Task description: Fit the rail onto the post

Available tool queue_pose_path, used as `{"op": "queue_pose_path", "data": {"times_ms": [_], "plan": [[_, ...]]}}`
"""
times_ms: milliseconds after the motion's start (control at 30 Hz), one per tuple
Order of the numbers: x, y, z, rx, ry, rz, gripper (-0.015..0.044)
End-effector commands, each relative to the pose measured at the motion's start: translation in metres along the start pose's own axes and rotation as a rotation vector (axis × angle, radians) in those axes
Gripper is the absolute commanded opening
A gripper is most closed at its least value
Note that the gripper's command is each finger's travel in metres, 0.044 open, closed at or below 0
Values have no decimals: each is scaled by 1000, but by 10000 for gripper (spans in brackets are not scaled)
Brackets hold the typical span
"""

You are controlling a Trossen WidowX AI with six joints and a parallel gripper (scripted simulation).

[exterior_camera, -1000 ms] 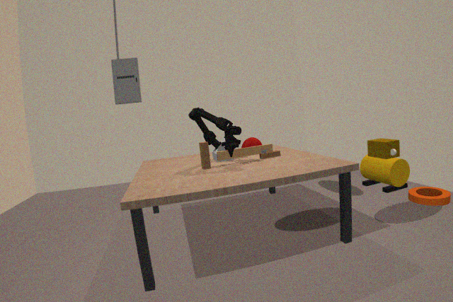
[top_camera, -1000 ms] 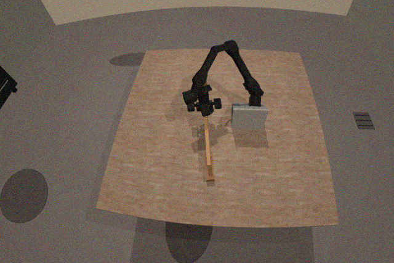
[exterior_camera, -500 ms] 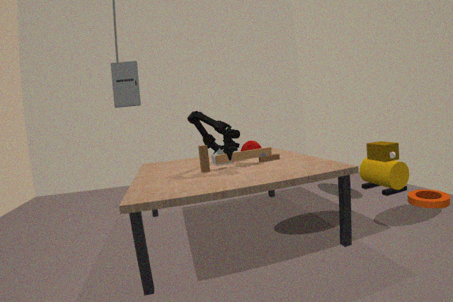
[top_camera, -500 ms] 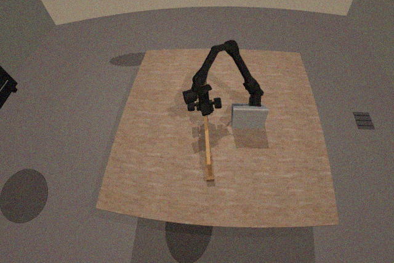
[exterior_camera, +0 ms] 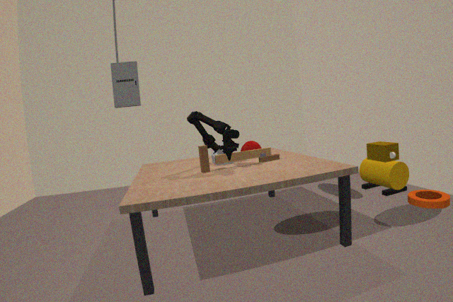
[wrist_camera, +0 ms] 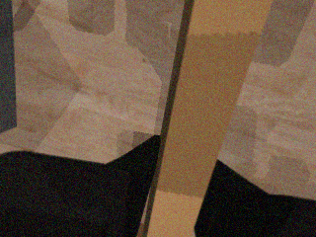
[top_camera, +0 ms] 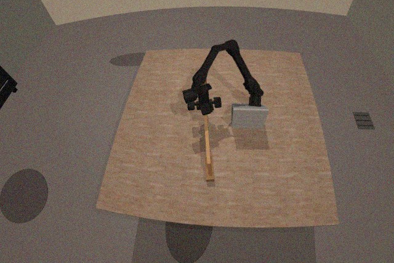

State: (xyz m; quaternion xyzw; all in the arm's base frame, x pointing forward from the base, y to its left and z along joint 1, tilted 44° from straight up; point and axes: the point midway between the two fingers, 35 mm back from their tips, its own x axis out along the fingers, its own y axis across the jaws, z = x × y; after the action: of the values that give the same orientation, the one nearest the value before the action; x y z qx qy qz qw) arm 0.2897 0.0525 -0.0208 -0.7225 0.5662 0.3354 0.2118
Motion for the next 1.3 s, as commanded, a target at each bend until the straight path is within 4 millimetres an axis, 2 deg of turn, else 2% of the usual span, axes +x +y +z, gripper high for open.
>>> {"op": "queue_pose_path", "data": {"times_ms": [0, 1267], "plan": [[-4, -1, -3, -2, -2, -10, 0], [-3, -2, -14, -2, -1, -10, 0]]}}
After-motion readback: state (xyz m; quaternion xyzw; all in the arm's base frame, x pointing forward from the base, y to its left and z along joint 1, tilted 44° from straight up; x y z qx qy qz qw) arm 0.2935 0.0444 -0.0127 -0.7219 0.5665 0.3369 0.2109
